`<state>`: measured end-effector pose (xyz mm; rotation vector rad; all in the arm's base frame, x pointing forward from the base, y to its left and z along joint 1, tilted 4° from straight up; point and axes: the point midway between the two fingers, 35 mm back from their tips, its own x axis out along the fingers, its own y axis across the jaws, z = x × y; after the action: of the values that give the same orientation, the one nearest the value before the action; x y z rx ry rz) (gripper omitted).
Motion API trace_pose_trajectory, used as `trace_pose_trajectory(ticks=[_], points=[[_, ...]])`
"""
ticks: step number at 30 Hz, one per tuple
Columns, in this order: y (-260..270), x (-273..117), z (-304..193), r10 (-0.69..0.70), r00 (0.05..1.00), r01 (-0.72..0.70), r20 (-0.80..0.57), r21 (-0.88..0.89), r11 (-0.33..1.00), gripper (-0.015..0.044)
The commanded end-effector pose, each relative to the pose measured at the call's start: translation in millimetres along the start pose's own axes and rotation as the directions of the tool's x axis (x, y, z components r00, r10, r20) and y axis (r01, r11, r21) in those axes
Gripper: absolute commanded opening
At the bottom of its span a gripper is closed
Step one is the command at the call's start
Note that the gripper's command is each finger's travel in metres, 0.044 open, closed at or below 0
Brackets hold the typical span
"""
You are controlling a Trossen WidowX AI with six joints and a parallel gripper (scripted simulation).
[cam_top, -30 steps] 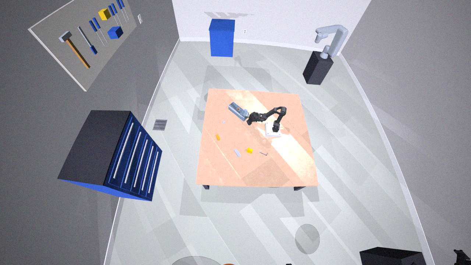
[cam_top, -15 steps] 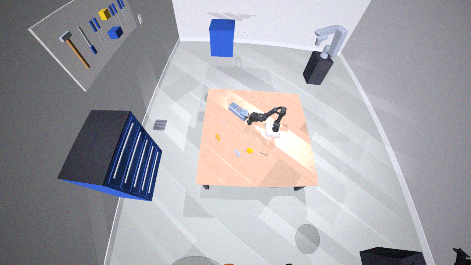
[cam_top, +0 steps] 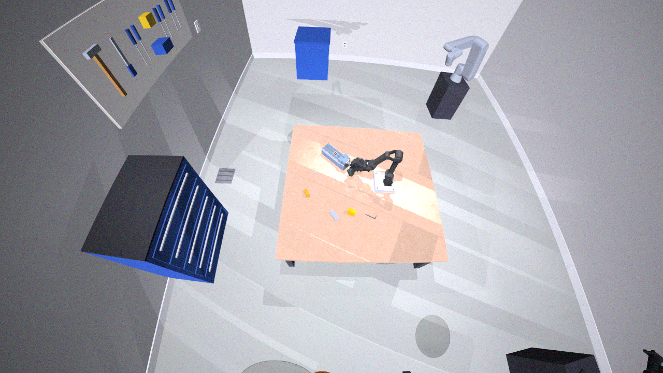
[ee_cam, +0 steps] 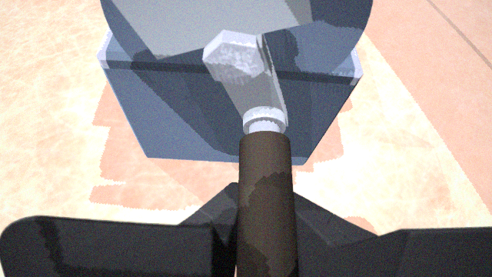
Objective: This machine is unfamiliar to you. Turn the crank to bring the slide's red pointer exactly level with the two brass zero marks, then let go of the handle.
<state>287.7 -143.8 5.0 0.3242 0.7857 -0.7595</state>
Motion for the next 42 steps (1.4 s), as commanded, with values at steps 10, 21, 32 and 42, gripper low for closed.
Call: trace_pose_trajectory(ticks=[10,21,32,42], points=[[0.0,0.0,0.0,0.000,1.000,0.000,0.000,0.000,1.000,0.0026],[0.0,0.0,0.0,0.000,1.000,0.000,0.000,0.000,1.000,0.0315],[0.8,-10.7,13.0,0.000,1.000,0.000,0.000,0.000,1.000,0.0440],[0.0,-35.5,35.9,0.001,1.000,-0.001,0.000,0.000,1.000,0.0440]])
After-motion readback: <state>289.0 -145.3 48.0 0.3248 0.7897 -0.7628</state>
